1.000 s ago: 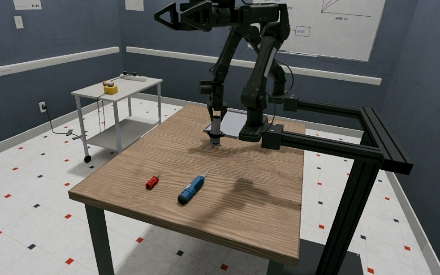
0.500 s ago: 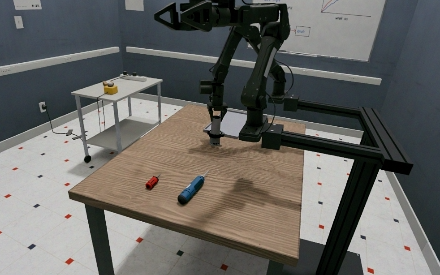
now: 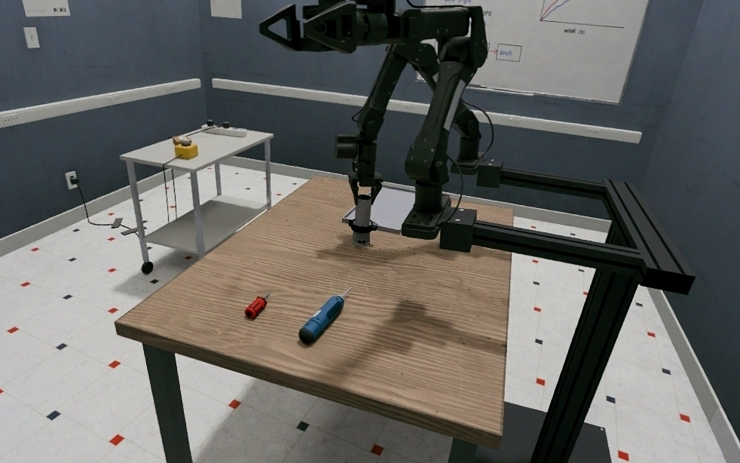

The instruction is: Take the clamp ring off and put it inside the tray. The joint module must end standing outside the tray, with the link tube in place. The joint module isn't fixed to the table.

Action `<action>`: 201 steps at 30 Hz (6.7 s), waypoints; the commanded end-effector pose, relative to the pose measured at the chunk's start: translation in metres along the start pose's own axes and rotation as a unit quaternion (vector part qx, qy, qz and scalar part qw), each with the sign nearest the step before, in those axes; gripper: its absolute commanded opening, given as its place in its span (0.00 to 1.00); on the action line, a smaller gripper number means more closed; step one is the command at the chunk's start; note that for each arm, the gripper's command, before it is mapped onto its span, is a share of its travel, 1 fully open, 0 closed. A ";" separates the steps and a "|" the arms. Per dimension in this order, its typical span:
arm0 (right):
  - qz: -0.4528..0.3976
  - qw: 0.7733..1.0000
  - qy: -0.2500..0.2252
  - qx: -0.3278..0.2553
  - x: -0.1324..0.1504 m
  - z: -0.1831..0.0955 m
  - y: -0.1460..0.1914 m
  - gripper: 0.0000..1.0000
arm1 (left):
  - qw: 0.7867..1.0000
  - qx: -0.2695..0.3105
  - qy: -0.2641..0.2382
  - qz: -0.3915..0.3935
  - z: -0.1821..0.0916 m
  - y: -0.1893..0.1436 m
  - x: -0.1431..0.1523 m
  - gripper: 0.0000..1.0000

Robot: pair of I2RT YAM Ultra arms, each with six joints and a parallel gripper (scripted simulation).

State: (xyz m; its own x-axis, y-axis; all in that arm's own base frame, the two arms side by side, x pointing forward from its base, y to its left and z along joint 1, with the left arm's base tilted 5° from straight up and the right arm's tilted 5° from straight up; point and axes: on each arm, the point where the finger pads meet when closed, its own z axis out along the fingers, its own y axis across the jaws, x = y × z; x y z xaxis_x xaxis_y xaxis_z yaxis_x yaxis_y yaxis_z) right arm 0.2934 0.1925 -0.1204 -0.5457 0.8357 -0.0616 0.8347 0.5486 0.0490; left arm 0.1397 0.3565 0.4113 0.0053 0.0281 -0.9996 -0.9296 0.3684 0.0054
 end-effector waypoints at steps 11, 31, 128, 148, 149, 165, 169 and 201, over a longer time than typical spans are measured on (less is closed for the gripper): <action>0.004 1.000 -0.020 0.009 -0.012 -0.009 -0.007 0.48 | 1.000 -0.007 0.002 -0.006 -0.003 0.004 -0.009 1.00; 0.000 1.000 -0.022 0.011 -0.012 -0.009 -0.009 0.48 | 1.000 -0.007 0.002 -0.006 -0.003 0.004 -0.009 1.00; -0.004 1.000 -0.001 0.003 0.063 -0.003 -0.020 0.48 | 1.000 -0.007 0.002 -0.006 -0.003 0.004 -0.009 1.00; -0.004 1.000 -0.002 0.003 0.064 -0.003 -0.020 0.48 | 1.000 -0.007 0.002 -0.006 -0.003 0.004 -0.009 1.00; -0.004 1.000 -0.002 0.003 0.064 -0.003 -0.020 0.48 | 1.000 -0.007 0.002 -0.006 -0.003 0.004 -0.009 1.00; -0.002 1.000 -0.004 -0.004 0.060 -0.003 -0.014 0.48 | 1.000 -0.007 0.002 -0.006 -0.003 0.004 -0.009 1.00; -0.005 1.000 -0.004 -0.002 0.062 -0.004 -0.015 0.48 | 1.000 -0.007 0.002 -0.006 -0.003 0.004 -0.009 1.00; -0.002 1.000 -0.004 -0.004 0.059 -0.003 -0.014 0.48 | 1.000 -0.007 0.002 -0.006 -0.003 0.004 -0.009 1.00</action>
State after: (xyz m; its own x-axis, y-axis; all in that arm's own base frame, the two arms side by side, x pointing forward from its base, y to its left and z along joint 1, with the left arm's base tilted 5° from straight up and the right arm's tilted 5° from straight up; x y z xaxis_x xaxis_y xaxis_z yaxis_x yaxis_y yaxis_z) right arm 0.2469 0.2300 -0.1249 -0.5464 0.8344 -0.0720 0.8341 0.5499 0.0426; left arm 0.1397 0.3565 0.4113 0.0053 0.0281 -0.9996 -0.9296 0.3684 0.0054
